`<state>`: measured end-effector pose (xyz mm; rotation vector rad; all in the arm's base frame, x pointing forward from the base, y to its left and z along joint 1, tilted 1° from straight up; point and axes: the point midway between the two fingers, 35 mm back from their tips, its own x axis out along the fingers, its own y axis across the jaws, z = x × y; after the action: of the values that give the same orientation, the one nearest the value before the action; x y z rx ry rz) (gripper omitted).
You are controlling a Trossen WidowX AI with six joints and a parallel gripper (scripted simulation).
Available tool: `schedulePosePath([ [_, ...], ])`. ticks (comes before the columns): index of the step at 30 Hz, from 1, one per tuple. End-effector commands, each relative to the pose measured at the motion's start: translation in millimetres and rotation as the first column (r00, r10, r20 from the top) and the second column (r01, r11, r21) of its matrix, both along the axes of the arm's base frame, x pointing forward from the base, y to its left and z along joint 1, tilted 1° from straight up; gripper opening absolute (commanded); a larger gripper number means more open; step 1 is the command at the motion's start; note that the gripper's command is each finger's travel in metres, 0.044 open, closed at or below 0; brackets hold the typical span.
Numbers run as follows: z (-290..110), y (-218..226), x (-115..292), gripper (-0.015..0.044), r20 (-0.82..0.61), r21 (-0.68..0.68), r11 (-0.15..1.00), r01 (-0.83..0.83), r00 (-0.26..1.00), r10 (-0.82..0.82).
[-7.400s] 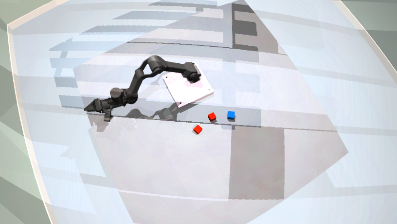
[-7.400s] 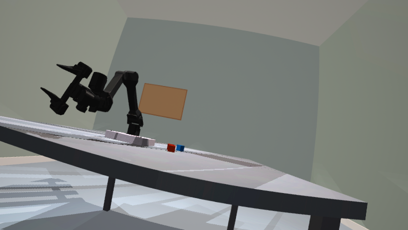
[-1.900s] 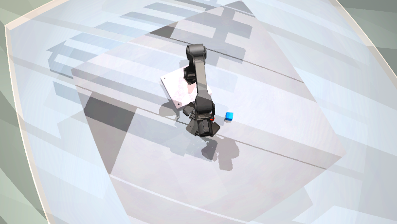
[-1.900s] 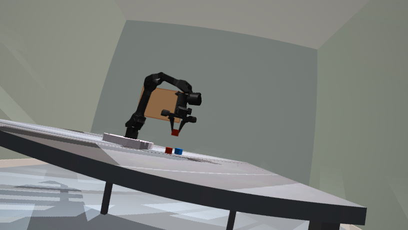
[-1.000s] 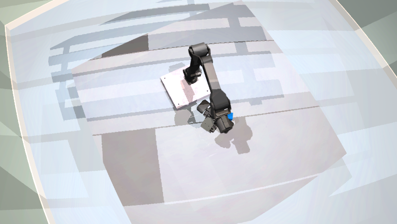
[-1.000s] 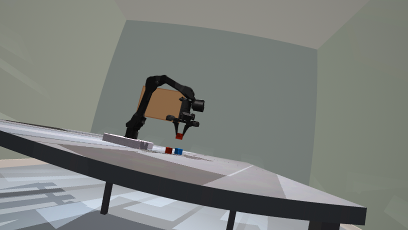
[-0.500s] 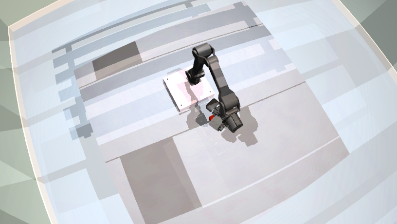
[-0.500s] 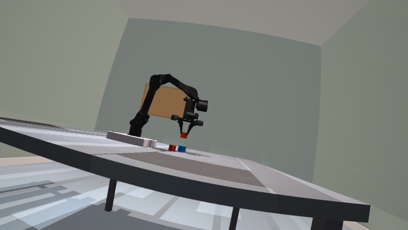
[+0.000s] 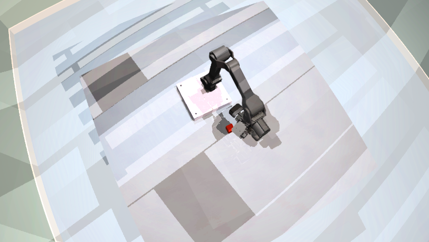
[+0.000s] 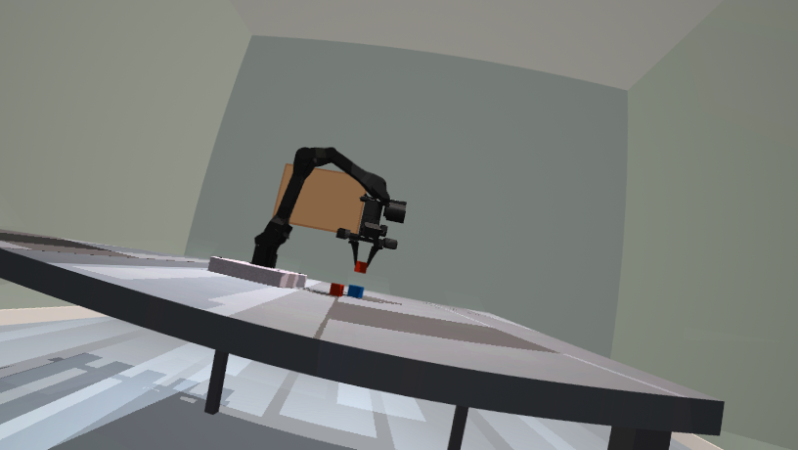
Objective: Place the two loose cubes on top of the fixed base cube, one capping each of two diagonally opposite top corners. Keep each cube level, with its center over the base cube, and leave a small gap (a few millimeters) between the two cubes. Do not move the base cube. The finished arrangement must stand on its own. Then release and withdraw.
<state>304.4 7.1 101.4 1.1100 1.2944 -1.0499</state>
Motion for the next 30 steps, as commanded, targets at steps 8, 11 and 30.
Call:
schedulePosePath([
  [8, -6, 23, -1, 0.0105, -0.003, -0.006, 0.999, 0.046, 0.999, -0.046],
  [11, -7, 29, -1, 0.0105, -0.002, -0.006, 0.998, 0.057, 0.998, -0.057],
  [30, -13, 68, -6, 0.0105, 0.002, -0.006, 0.992, 0.126, 0.992, -0.126],
])
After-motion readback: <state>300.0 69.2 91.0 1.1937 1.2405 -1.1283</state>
